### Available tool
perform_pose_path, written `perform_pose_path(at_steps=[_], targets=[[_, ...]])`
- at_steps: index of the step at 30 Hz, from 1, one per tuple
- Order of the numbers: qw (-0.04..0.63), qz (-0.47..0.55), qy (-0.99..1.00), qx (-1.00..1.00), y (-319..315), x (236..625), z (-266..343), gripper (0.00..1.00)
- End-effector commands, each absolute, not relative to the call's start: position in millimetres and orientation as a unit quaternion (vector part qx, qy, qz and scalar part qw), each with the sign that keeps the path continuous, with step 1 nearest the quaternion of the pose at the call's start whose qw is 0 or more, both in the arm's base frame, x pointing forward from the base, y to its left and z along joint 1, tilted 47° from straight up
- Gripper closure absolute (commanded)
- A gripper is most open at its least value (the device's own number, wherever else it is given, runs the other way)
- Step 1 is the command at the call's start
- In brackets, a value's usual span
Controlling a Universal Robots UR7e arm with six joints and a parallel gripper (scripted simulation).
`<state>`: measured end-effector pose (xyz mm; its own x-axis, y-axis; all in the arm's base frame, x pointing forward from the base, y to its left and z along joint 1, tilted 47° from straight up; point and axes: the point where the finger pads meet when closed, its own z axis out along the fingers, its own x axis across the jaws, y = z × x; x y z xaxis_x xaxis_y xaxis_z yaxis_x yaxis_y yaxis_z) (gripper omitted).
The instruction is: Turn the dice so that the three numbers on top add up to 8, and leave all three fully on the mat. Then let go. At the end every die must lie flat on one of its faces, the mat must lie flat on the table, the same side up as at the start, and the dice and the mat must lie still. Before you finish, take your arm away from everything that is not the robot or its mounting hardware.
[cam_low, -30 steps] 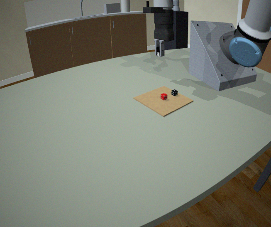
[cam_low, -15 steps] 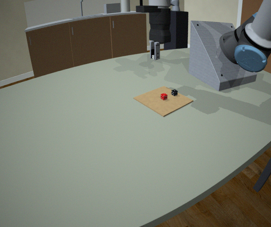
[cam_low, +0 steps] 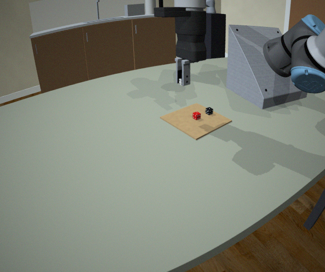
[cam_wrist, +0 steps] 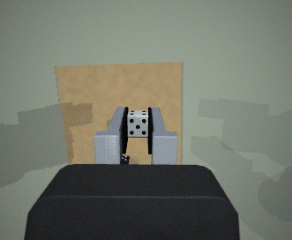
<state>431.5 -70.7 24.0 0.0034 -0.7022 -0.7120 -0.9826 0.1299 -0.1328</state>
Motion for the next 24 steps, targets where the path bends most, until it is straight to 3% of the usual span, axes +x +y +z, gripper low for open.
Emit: perform_pose_path(at_steps=[1,24], targets=[[0.330,0.219,0.684,-0.613,-60.7,448.3,40.7,0.66],[0.330,0.219,0.684,-0.613,-48.3,451.6,28.7,0.66]])
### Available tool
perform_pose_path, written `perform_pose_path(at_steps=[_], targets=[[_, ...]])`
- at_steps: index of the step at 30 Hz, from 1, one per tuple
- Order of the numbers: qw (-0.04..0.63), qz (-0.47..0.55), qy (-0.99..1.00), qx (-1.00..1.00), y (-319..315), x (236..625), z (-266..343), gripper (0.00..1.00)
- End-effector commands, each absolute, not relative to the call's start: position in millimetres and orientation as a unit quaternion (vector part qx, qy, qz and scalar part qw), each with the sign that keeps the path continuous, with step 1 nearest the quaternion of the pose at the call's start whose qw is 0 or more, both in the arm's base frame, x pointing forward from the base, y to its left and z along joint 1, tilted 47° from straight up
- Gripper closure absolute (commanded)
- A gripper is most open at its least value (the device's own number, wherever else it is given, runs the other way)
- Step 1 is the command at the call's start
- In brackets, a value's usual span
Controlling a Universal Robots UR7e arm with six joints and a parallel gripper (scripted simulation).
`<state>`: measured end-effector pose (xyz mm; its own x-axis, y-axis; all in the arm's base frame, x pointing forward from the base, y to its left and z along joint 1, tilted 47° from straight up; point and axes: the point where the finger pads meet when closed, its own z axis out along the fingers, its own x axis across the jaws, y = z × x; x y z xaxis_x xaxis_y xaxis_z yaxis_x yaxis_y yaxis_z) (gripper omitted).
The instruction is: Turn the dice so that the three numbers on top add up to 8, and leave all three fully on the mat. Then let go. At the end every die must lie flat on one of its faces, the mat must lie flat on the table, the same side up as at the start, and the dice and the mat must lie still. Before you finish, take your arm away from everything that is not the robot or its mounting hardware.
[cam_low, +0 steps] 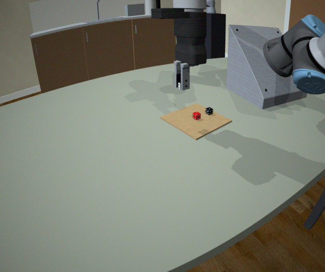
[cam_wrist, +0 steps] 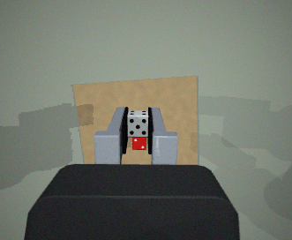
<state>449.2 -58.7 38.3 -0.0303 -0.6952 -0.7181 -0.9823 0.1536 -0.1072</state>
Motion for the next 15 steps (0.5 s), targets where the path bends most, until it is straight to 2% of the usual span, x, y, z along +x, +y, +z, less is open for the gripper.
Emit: perform_pose_path(at_steps=[1,15], targets=[[0.330,0.219,0.684,-0.613,-45.5,452.3,26.0,0.66],[0.330,0.219,0.684,-0.613,-6.4,462.5,-12.1,0.66]])
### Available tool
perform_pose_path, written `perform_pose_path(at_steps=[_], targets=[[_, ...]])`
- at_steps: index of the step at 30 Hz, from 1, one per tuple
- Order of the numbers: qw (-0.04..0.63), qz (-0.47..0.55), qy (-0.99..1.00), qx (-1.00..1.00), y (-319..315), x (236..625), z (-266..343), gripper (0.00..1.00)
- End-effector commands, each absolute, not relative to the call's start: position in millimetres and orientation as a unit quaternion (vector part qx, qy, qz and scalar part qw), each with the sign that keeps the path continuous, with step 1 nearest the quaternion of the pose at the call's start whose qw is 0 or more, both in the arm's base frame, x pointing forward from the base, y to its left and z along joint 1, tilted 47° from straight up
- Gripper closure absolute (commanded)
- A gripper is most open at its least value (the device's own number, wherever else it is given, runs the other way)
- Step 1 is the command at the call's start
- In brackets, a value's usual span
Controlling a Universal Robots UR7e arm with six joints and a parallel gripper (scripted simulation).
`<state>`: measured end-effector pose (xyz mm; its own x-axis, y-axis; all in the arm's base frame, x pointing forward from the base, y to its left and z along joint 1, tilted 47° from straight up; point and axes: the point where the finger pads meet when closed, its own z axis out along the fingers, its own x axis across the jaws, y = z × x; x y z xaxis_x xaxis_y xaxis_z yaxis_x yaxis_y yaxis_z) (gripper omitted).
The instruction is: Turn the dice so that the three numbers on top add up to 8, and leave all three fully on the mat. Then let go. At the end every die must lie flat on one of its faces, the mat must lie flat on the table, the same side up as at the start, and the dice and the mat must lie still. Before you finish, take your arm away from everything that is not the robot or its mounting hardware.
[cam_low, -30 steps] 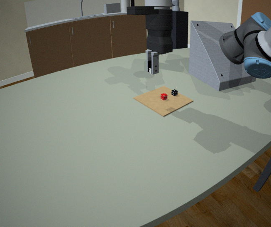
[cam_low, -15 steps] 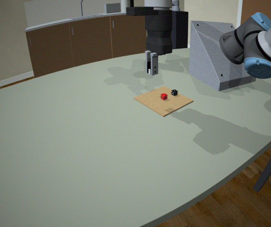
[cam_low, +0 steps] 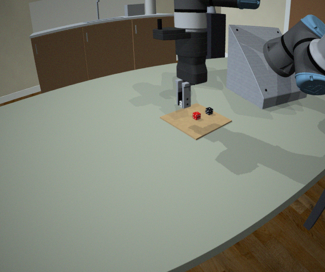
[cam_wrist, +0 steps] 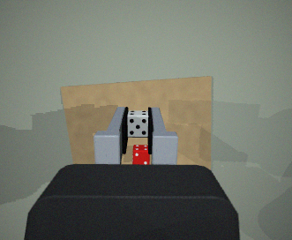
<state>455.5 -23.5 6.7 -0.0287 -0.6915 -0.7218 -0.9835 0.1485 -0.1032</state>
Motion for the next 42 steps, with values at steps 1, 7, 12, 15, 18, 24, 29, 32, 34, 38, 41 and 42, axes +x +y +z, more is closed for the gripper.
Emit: perform_pose_path(at_steps=[1,7,12,15,18,24,29,32,34,38,41,42], targets=[[0.330,0.219,0.684,-0.613,-3.9,463.2,-14.6,0.66],[0.330,0.219,0.684,-0.613,5.5,465.7,-23.8,0.66],[0.330,0.219,0.684,-0.613,6.8,466.0,-25.0,0.66],[0.330,0.219,0.684,-0.613,6.9,466.0,-25.1,0.66],[0.330,0.219,0.684,-0.613,6.9,466.0,-25.1,0.66],[0.330,0.219,0.684,-0.613,6.9,466.0,-25.1,0.66],[0.330,0.219,0.684,-0.613,6.9,466.0,-25.1,0.66],[0.330,0.219,0.684,-0.613,6.9,466.0,-25.1,0.66],[0.330,0.219,0.684,-0.613,6.9,466.0,-25.1,0.66],[0.330,0.219,0.684,-0.613,6.9,466.0,-25.1,0.66],[0.330,0.219,0.684,-0.613,6.9,466.0,-25.1,0.66],[0.330,0.219,0.684,-0.613,6.9,466.0,-25.1,0.66]])
